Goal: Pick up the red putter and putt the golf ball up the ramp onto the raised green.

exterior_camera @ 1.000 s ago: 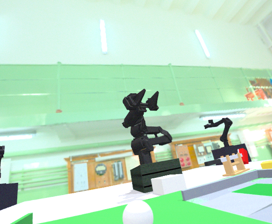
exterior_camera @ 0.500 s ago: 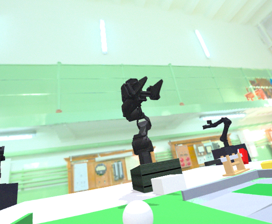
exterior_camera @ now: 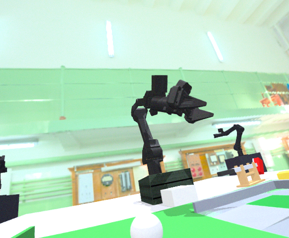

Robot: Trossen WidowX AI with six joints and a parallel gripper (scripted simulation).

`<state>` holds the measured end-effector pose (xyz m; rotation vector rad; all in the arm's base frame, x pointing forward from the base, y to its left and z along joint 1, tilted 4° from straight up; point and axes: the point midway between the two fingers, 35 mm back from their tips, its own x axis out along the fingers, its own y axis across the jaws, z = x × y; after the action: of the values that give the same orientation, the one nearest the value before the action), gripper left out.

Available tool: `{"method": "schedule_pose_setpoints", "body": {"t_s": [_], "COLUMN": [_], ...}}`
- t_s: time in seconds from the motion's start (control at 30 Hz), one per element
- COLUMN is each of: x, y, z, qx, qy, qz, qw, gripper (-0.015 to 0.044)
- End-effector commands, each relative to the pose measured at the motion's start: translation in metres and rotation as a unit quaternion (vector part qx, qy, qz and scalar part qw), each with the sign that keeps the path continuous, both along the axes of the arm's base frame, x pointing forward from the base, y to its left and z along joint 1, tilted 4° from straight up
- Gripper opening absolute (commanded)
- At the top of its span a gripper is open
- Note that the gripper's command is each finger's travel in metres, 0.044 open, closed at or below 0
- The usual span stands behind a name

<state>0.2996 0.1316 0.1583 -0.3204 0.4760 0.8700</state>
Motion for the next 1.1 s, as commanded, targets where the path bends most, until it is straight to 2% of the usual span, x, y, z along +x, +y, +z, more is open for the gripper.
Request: {"method": "schedule_pose_setpoints", "body": {"t_s": [0.0,0.13,0.3,0.67,1.07], "x": [-0.024,-0.055,-0.096,-0.097,-0.1], "y": [0.041,0.06,0.072,0.072,0.071], "z": [-0.062,-0.096,-0.126,-0.128,-0.158], "qx": [-0.166,-0.262,-0.35,-0.352,-0.352], "qy": [0.052,0.075,0.092,0.093,0.093], "qz": [0.17,0.308,0.475,0.48,0.48], "qw": [0.97,0.911,0.802,0.798,0.798], "gripper": [0.044,0.044,0.044,0.044,0.044]}}
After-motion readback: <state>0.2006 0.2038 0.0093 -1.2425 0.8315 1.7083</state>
